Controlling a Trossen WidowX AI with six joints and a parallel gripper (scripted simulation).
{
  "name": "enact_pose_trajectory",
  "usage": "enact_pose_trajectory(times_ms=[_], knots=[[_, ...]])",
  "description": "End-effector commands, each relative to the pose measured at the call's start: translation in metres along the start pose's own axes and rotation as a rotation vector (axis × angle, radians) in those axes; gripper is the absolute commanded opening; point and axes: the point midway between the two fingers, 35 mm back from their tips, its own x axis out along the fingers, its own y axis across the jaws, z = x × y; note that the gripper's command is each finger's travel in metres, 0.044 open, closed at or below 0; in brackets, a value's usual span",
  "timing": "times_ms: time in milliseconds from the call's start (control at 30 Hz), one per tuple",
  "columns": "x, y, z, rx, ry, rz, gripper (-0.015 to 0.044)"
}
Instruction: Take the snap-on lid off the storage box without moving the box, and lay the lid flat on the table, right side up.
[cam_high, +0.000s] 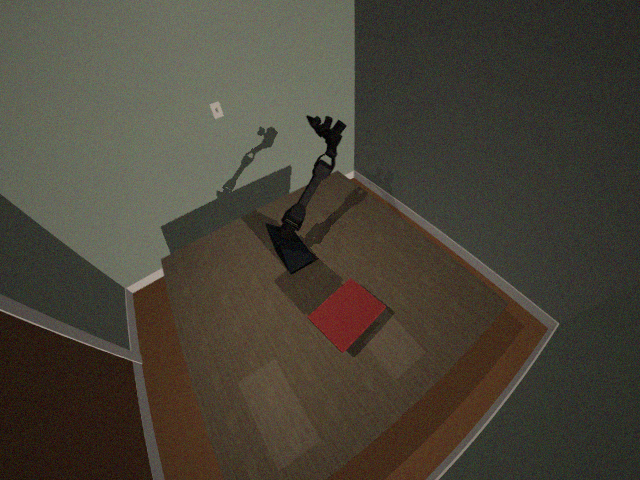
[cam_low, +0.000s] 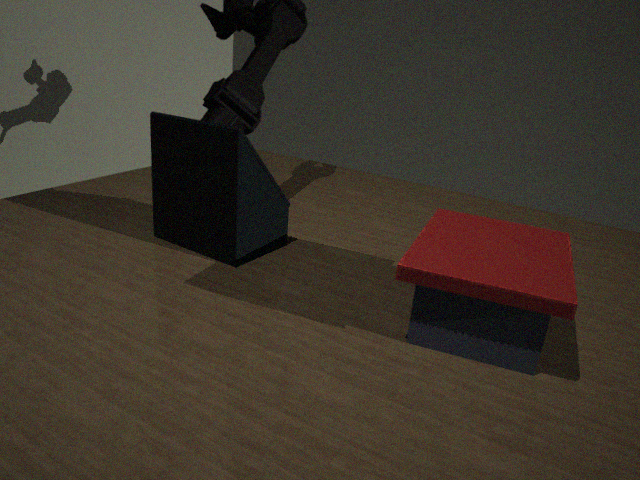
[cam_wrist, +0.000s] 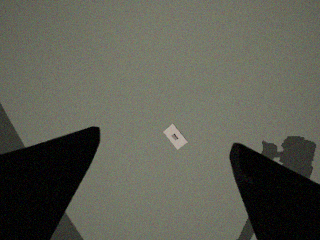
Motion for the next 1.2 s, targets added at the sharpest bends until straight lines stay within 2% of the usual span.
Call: enact_pose_trajectory(times_ms=[0,67,167,200,300,400,633,733,967,1033,1167], knots=[[0.0,0.001,0.0,-0.005,-0.001,0.001,0.0374],[-0.004,0.008,0.003,-0.042,-0.006,0.01,0.0321],[-0.036,-0.013,0.007,-0.035,-0.014,-0.073,0.0242],[-0.049,-0.022,0.008,-0.024,-0.016,-0.107,0.0235],[-0.089,-0.048,0.01,0.012,-0.027,-0.211,0.0235],[-0.101,-0.048,0.018,-0.043,-0.038,-0.257,0.0235],[-0.189,-0.08,0.026,-0.015,-0.072,-0.481,0.0235],[-0.209,-0.081,0.031,-0.026,-0.087,-0.536,0.0235],[-0.311,-0.092,0.031,0.04,-0.15,-0.772,0.0235],[-0.321,-0.092,0.031,0.045,-0.156,-0.793,0.0235],[-0.376,-0.089,0.029,0.073,-0.193,-0.919,0.0235]])
